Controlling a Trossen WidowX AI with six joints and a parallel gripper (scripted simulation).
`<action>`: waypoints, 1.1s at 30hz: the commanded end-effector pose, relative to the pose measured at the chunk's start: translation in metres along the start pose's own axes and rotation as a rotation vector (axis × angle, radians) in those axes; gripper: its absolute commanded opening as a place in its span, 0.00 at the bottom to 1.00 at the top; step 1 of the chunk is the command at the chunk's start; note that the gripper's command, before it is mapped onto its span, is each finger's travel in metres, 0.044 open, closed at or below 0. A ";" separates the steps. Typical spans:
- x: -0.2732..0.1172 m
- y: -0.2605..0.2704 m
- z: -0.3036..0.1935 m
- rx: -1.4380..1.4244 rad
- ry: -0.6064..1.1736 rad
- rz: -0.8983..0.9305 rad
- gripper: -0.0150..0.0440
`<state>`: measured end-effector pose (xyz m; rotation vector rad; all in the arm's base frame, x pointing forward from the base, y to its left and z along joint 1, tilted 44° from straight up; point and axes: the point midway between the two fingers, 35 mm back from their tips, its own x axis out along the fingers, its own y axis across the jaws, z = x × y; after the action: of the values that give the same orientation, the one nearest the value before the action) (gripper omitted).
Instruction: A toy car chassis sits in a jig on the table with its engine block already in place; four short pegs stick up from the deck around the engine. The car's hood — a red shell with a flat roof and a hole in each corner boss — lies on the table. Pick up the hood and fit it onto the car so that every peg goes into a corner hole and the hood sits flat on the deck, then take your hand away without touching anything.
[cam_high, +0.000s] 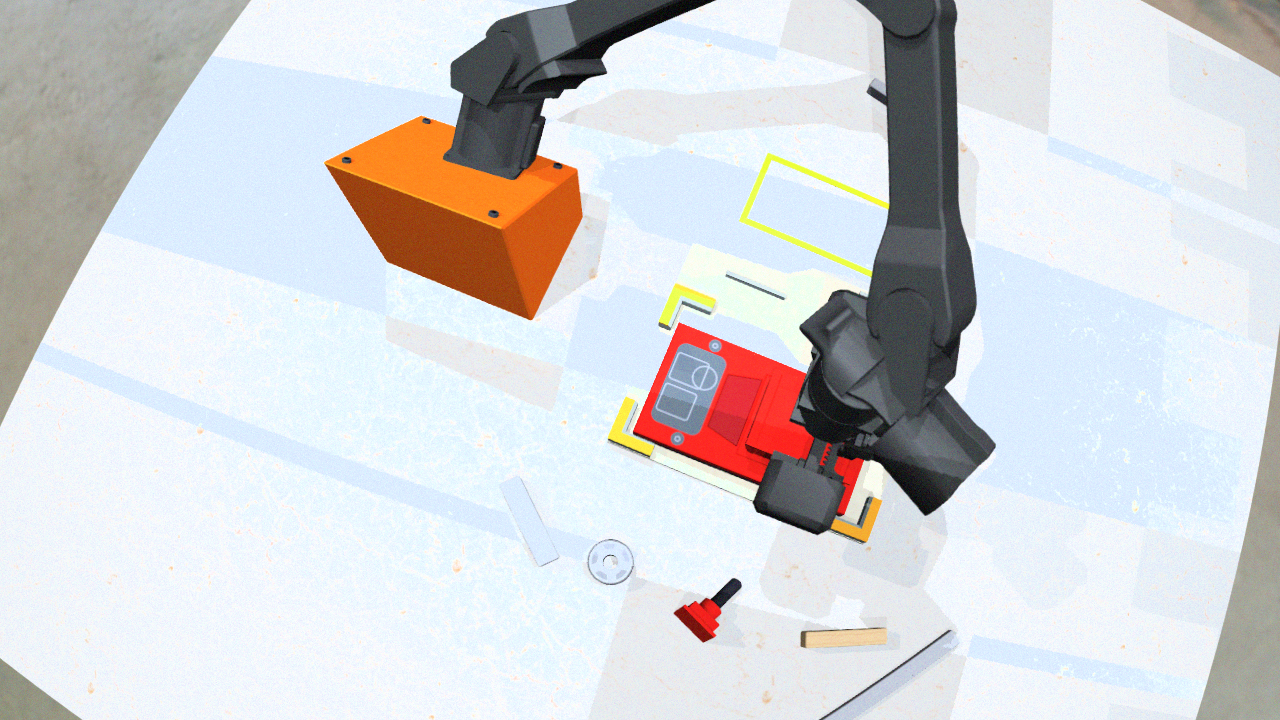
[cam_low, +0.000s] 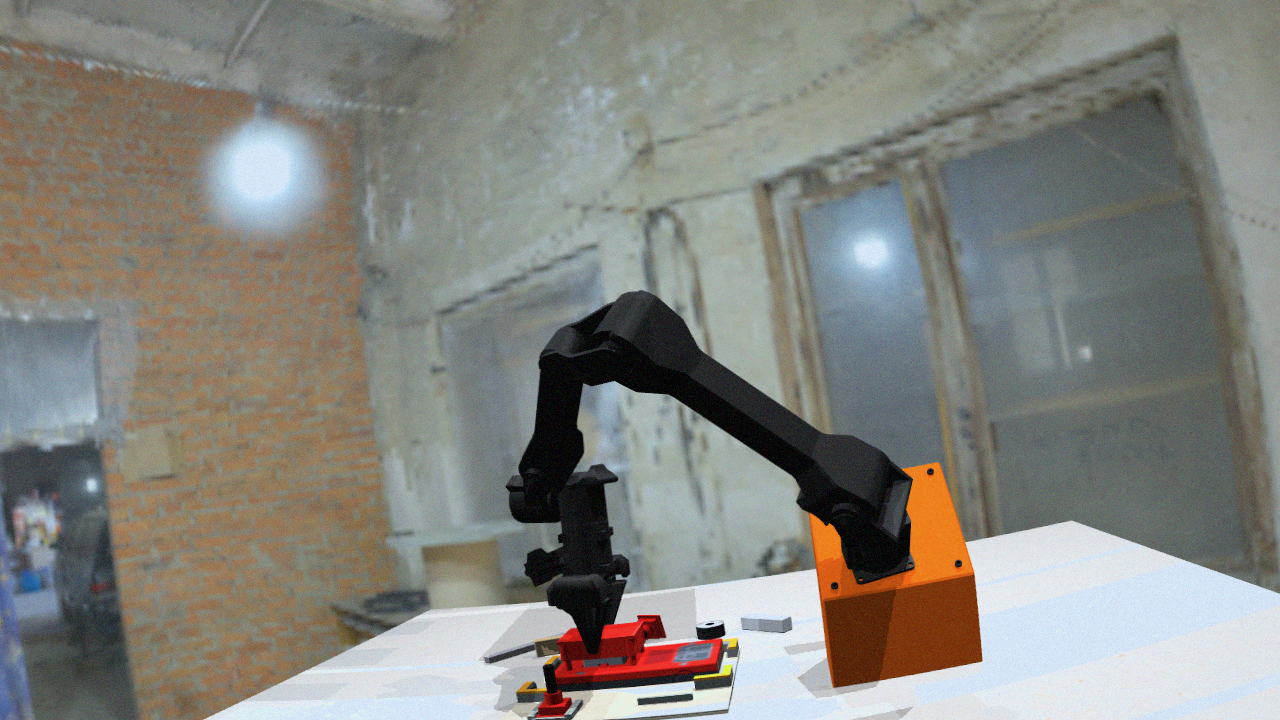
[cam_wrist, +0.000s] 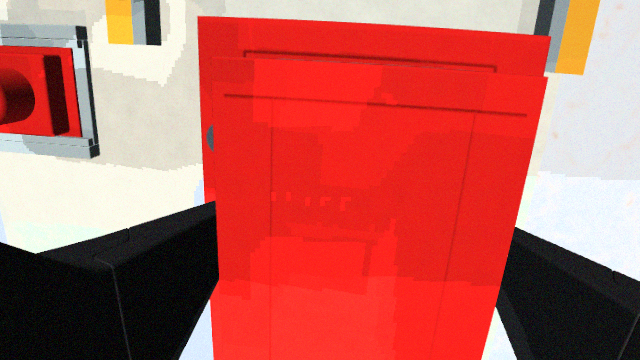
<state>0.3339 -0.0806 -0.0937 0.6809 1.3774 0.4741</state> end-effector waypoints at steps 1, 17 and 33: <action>0.000 0.000 0.000 0.000 0.000 0.000 0.39; -0.002 0.000 0.000 0.000 0.001 -0.001 1.00; -0.066 0.000 0.003 0.002 0.035 -0.005 1.00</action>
<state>0.3276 -0.1270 -0.0465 0.6813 1.4051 0.4761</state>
